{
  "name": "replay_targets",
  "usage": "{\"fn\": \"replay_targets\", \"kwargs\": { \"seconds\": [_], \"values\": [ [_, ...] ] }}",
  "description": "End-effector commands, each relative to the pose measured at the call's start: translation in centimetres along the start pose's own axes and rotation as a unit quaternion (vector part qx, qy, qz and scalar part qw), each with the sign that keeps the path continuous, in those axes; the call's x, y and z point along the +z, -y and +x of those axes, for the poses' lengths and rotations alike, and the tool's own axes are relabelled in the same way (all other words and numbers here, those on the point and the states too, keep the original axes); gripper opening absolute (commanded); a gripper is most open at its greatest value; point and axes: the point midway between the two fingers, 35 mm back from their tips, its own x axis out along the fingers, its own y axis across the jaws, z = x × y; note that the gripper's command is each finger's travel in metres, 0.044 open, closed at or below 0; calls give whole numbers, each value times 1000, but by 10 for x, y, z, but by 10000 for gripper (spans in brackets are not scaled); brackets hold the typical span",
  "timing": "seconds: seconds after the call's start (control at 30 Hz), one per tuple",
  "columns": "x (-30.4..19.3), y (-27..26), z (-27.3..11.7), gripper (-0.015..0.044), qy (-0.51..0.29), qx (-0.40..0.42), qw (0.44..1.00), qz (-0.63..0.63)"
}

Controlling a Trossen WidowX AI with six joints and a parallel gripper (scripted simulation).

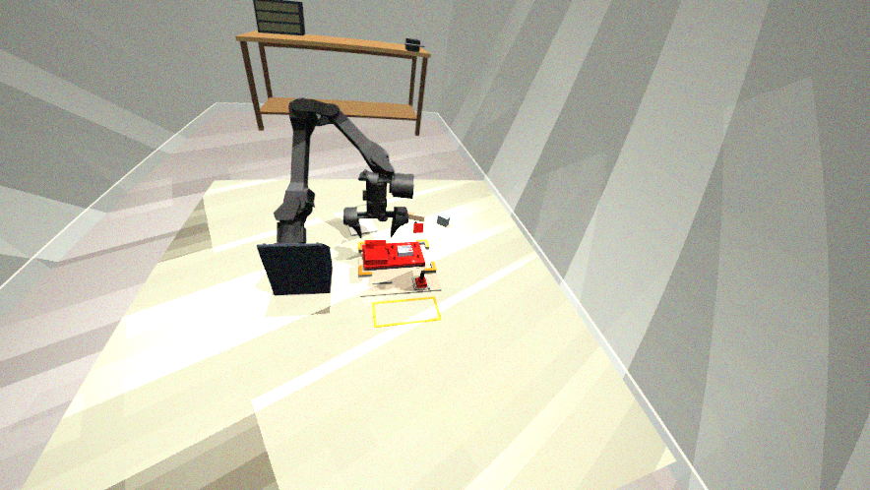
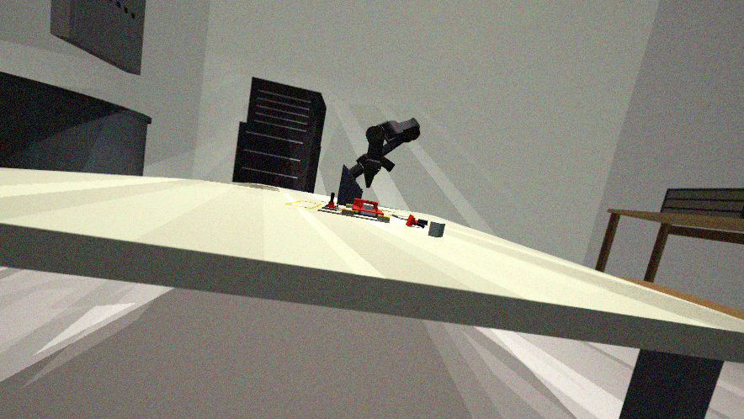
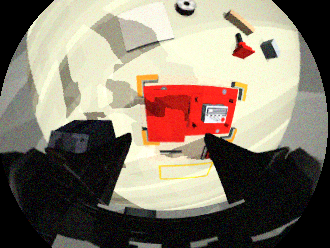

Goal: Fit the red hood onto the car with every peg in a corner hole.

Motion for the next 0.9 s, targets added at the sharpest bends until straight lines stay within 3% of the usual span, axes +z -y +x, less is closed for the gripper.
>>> {"fn": "replay_targets", "kwargs": {
  "seconds": [0.0, 0.87],
  "values": [
    [0, 0, 3, 440, 2, 1, 1000, 3],
    [0, 0, 21, 440, 1, 1, 1000, 3]
  ]
}}
